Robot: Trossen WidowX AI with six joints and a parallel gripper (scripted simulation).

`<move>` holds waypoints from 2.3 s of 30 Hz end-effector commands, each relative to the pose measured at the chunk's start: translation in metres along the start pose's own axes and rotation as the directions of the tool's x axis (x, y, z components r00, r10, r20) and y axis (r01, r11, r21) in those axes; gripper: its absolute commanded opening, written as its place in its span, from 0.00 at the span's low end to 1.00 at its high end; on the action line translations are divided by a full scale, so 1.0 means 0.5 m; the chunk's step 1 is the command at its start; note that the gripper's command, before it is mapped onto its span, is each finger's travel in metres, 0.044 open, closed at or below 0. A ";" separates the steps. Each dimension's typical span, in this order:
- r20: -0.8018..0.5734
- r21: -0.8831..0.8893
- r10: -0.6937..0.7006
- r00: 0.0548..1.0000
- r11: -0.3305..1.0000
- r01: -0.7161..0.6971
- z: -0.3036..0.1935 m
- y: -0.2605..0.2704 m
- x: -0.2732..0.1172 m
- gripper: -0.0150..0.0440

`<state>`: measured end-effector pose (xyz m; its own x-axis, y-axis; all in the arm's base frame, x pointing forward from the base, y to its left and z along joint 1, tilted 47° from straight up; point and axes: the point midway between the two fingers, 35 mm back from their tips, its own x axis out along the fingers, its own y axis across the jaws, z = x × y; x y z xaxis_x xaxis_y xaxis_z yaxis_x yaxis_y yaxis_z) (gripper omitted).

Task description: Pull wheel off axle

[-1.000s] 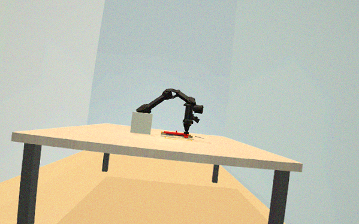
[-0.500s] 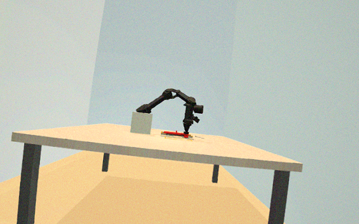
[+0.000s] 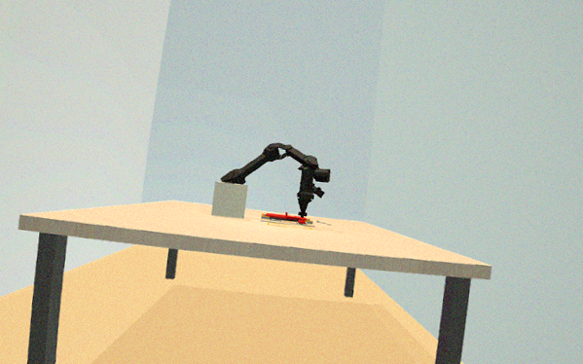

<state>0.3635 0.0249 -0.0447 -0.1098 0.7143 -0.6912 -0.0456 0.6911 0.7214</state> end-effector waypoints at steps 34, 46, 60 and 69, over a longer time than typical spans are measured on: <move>0.007 -0.002 -0.002 1.000 1.000 0.002 0.001 -0.002 -0.030 0.25; 0.007 -0.001 -0.002 1.000 1.000 0.002 0.001 -0.002 -0.038 0.25; 0.007 0.000 -0.001 1.000 1.000 0.001 0.001 -0.002 -0.048 0.25; 0.007 0.001 -0.003 1.000 1.000 0.003 -0.002 -0.001 -0.110 0.25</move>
<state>0.3665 -0.0030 -0.0177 -0.1094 0.7171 -0.6884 -0.0378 0.6890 0.7237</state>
